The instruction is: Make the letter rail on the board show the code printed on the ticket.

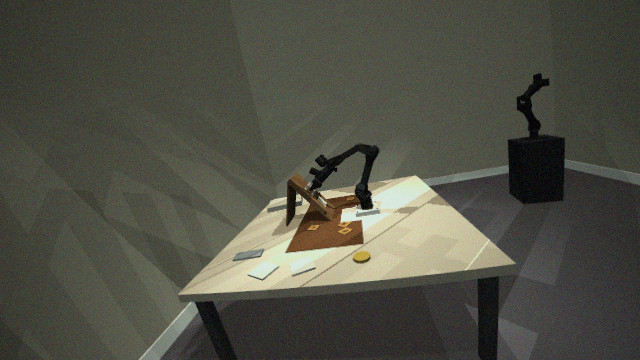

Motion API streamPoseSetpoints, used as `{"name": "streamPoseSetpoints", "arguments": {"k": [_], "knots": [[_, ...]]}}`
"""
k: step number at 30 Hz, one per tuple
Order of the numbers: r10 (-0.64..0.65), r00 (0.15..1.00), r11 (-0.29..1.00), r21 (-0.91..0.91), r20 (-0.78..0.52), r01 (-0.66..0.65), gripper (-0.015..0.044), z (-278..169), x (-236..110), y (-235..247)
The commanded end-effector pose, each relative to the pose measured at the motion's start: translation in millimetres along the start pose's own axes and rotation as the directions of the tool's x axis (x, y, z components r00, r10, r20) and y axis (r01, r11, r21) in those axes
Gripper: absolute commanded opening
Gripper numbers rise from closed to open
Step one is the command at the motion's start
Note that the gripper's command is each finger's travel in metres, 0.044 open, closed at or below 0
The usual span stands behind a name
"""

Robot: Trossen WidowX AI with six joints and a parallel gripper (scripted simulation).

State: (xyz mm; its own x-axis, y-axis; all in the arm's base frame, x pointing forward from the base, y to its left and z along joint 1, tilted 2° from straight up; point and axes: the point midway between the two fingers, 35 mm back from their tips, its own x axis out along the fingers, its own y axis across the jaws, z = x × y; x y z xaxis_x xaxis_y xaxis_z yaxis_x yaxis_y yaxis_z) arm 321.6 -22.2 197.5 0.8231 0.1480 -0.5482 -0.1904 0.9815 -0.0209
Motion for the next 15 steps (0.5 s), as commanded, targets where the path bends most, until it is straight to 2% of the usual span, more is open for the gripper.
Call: {"name": "streamPoseSetpoints", "arguments": {"k": [1,11,15], "knots": [[-0.006,1.000,1.000,0.001,0.007,0.006,0.0000,1.3,-1.6,2.1],[-0.005,1.000,1.000,0.002,0.007,0.005,0.0000,1.4,-1.5,6.8],[0.000,1.000,1.000,0.000,0.000,0.000,0.0105,0.1,-0.1,5.7]]}}
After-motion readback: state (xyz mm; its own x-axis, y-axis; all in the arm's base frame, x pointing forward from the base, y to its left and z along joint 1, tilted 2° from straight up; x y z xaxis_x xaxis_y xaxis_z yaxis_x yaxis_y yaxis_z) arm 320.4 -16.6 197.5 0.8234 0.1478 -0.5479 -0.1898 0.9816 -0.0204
